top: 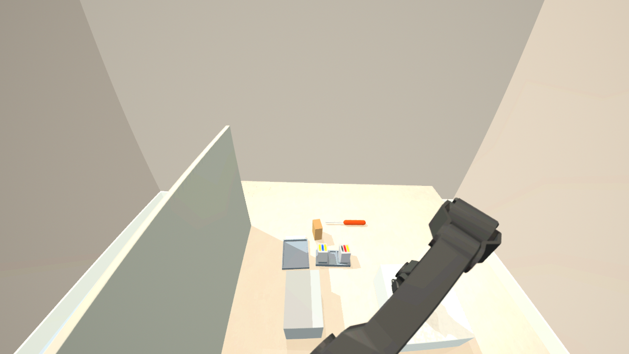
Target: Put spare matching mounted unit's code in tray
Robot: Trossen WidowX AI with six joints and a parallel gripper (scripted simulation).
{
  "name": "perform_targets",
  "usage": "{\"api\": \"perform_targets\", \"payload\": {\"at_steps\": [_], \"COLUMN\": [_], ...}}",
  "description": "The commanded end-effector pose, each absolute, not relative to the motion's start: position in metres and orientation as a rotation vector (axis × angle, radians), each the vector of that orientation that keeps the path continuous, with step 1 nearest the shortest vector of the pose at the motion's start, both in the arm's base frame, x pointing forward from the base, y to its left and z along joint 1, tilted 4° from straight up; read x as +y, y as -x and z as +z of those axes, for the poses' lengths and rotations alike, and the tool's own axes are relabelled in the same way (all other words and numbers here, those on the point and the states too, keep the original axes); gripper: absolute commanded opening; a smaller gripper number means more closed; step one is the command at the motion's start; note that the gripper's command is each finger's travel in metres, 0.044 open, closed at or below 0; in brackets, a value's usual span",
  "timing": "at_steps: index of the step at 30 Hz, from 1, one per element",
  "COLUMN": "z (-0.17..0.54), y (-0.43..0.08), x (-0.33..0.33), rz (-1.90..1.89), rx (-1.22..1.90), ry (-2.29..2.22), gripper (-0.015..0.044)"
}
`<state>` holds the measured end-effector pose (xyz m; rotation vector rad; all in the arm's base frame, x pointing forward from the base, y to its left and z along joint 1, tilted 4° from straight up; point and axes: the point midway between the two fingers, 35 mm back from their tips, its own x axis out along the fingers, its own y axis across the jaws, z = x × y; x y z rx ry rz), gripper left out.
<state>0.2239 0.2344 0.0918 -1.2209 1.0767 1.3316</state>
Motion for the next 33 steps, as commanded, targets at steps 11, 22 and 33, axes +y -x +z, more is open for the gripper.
{"api": "perform_targets", "payload": {"at_steps": [11, 22, 33], "z": [0.054, 0.045, 0.027], "y": [-0.220, -0.219, -0.220], "x": [0.246, 0.247, 0.250], "rz": [1.345, 1.345, 1.345], "rx": [1.077, 1.077, 1.077], "ry": [1.230, 1.230, 1.229], "gripper": [0.0300, 0.0300, 0.0300]}}
